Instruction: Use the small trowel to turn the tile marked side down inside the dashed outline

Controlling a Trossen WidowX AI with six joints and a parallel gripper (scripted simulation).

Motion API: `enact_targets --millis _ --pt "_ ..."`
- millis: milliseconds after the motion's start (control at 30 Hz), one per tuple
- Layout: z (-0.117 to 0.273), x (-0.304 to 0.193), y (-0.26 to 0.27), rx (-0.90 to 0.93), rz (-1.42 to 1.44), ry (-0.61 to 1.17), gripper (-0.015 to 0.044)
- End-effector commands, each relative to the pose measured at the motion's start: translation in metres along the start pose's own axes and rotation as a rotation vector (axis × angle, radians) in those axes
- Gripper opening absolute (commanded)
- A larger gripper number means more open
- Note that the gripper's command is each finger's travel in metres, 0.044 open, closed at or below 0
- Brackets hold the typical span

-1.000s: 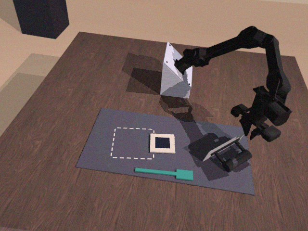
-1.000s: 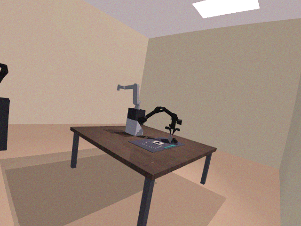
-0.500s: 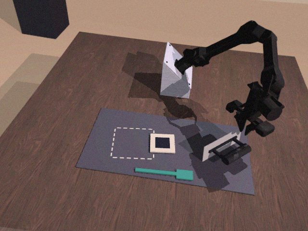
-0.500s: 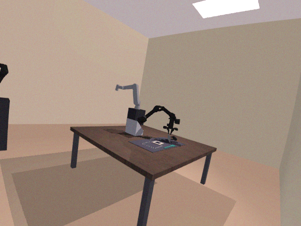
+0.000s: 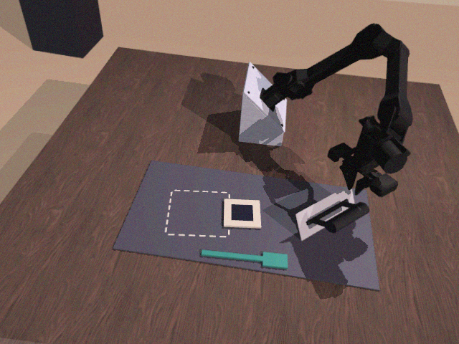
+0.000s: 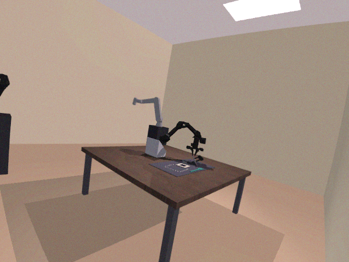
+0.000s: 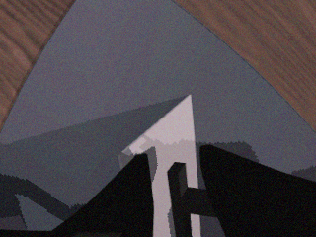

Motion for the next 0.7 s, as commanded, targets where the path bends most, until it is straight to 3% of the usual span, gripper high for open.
enact_targets --millis 0,667 --pt "0.002 0.000 0.007 -0.006 0.008 -0.002 0.0100" --pt "0.004 0.000 0.001 0.000 0.000 0.000 0.0100"
Point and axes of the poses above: the point midway between the two fingers, 35 mm back from their tips, its own z axis back along the fingers, its own y axis across the jaws, x = y × z, the point moved 4 cm from there along z, back along the fingers, and after that the axes turned 12 degrees about -z, right-handed, at the moved point
